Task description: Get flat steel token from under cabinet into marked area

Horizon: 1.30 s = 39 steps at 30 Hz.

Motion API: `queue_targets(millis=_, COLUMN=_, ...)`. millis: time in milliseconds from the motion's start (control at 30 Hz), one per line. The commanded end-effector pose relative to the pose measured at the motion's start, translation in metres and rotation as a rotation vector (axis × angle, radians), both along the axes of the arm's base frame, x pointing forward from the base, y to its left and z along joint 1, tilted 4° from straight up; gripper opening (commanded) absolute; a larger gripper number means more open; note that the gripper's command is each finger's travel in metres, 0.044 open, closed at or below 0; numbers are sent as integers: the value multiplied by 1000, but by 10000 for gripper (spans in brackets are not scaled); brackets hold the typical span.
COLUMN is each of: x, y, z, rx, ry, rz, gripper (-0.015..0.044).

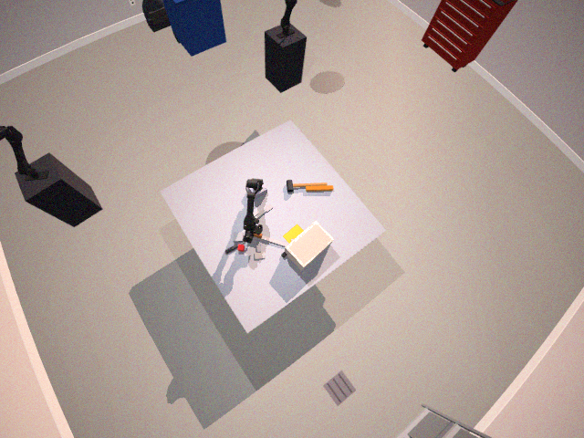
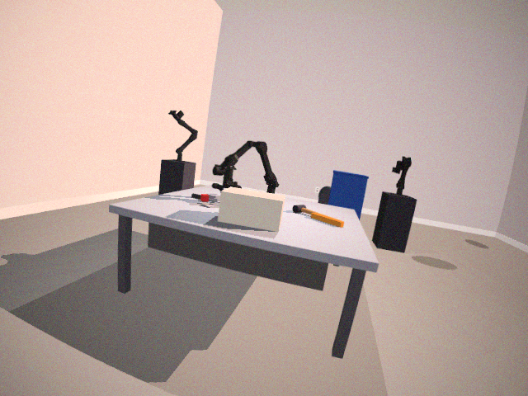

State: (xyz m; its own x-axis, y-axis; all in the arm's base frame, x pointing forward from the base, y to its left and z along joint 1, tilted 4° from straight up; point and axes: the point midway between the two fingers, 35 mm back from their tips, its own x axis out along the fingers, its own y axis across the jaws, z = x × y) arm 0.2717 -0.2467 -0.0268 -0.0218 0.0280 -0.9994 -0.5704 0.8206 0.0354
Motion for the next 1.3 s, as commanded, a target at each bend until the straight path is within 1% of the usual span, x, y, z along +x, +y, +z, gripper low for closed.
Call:
queue_targets(millis=0, x=0, y=0, z=0, rx=0, ry=0, rz=0, gripper=131)
queue_targets(millis=67, x=0, y=0, z=0, rx=0, ry=0, rz=0, gripper=184)
queue_targets(millis=100, x=0, y=0, z=0, rx=0, ry=0, rz=0, gripper=200)
queue_targets(millis=233, x=0, y=0, z=0, rx=0, ry=0, rz=0, gripper=200)
queue_targets(millis=333, x=0, y=0, z=0, rx=5, ry=-9, rz=0, gripper=270)
queue_targets(millis=867, x=0, y=0, z=0, rx=5, ry=-9, rz=-1, gripper=270)
queue_targets(millis=1000, x=0, y=-1, z=2, rx=1, ry=-8, rz=-4, gripper=165)
queue_targets(millis=1267, x=0, y=-1, z=2, rx=1, ry=-8, rz=-4, gripper=111)
